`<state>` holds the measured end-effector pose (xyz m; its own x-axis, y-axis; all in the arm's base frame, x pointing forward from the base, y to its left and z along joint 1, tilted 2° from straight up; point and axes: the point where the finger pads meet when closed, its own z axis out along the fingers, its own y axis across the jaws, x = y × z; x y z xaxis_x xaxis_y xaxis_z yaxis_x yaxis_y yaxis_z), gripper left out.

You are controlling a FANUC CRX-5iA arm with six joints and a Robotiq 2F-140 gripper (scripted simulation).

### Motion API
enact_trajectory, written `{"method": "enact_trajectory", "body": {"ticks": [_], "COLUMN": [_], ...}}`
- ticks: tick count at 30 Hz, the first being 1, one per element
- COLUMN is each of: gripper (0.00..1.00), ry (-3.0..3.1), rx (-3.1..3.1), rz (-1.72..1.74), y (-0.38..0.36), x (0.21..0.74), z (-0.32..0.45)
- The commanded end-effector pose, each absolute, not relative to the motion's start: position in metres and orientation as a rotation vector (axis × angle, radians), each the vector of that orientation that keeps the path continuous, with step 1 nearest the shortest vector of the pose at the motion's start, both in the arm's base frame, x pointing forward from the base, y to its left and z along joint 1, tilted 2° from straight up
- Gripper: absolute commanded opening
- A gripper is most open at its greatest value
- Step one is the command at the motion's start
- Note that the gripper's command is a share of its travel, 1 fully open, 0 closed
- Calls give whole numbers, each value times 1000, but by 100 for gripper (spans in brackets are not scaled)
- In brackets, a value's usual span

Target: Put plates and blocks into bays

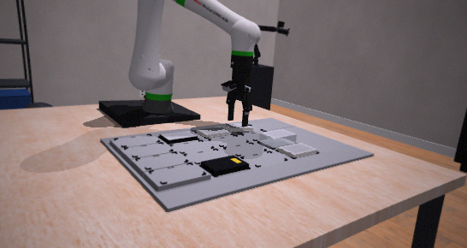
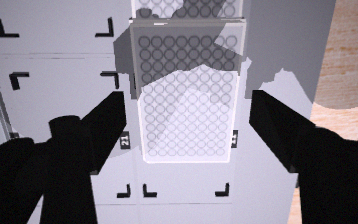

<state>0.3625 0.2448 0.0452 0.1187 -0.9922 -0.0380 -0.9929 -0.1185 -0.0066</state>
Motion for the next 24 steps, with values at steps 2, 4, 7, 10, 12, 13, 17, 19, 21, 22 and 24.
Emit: {"method": "enact_trajectory", "body": {"ticks": [2,4,7,10,12,13,17,19,21,22,24], "gripper": [70,70,70,70,70,70,70,70,70,70,70], "ry": [2064,2064,2064,2064,2064,2064,2064,2064,2064,2064,2064], "rx": [-2326,-2326,-2326,-2326,-2326,-2326,-2326,-2326,-2326,-2326,-2326], "rz": [36,36,36,36,36,36,36,36,36,36,36], "y": [245,245,245,246,246,246,246,246,246,246,246], "x": [363,363,363,363,363,363,363,363,363,363,363], "z": [43,41,37,33,30,29,26,26,26,26,26]}}
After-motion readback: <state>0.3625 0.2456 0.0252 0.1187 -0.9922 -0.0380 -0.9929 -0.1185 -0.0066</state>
